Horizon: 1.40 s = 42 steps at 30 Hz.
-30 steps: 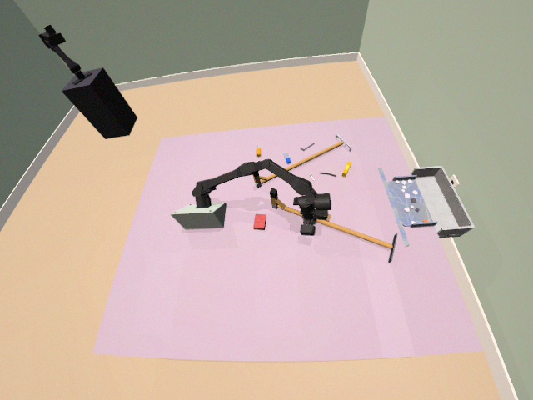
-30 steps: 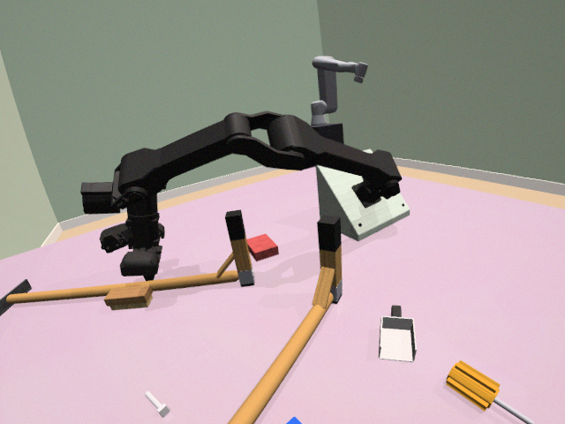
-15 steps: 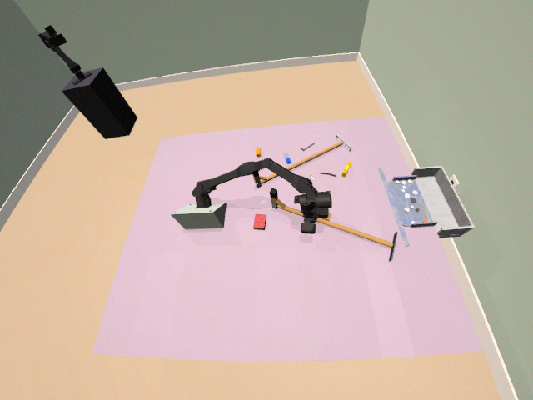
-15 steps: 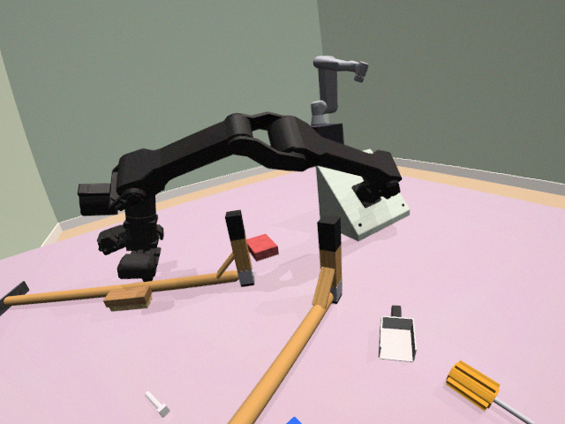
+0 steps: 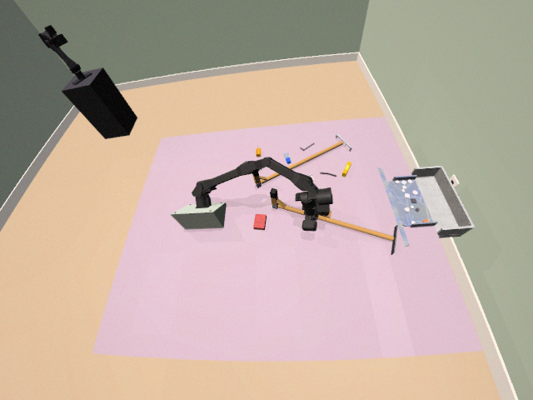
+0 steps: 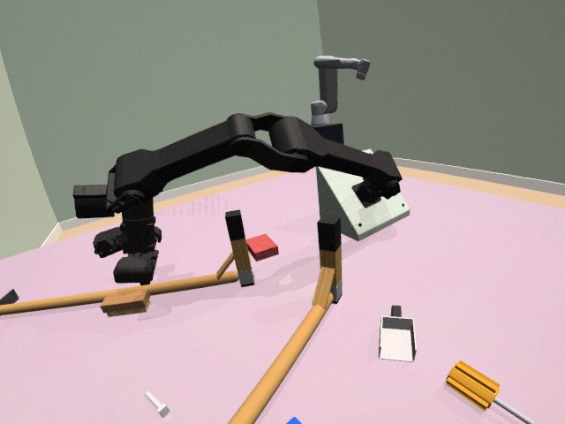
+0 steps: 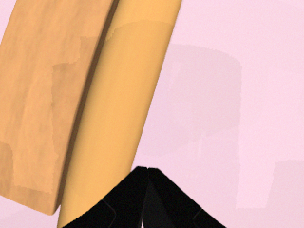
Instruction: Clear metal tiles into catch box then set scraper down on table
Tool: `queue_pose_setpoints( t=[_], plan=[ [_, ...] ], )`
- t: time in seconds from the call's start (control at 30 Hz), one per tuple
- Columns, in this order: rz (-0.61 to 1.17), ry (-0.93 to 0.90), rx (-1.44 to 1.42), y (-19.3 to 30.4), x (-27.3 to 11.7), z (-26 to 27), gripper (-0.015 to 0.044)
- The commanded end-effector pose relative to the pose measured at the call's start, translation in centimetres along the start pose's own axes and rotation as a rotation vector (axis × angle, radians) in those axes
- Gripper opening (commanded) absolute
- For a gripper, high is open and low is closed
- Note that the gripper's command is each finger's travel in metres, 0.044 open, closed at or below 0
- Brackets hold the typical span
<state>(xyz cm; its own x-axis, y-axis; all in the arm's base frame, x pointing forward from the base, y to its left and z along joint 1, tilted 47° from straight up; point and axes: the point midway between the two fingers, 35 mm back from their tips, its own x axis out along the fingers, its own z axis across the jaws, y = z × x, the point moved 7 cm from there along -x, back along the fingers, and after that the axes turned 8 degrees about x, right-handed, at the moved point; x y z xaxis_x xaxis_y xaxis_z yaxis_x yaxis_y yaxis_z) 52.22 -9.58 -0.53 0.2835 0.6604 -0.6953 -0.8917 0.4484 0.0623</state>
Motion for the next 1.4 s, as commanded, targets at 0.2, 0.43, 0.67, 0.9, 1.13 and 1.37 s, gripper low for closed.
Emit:
queue_pose_setpoints(
  t=[0.2,0.43,0.67,0.9,1.13,1.37],
  plan=[
    [0.004,-0.008,-0.015,0.1,0.4,1.8,0.0],
    [0.003,-0.01,-0.016,0.1,0.5,2.5,0.0],
    [0.001,-0.012,-0.018,0.1,0.5,3.2,0.0],
    [0.0,-0.015,-0.019,0.1,0.6,3.8,0.0],
    [0.0,-0.016,-0.02,0.1,0.6,4.2,0.0],
    [0.0,-0.016,-0.02,0.1,0.6,4.2,0.0]
  ],
)
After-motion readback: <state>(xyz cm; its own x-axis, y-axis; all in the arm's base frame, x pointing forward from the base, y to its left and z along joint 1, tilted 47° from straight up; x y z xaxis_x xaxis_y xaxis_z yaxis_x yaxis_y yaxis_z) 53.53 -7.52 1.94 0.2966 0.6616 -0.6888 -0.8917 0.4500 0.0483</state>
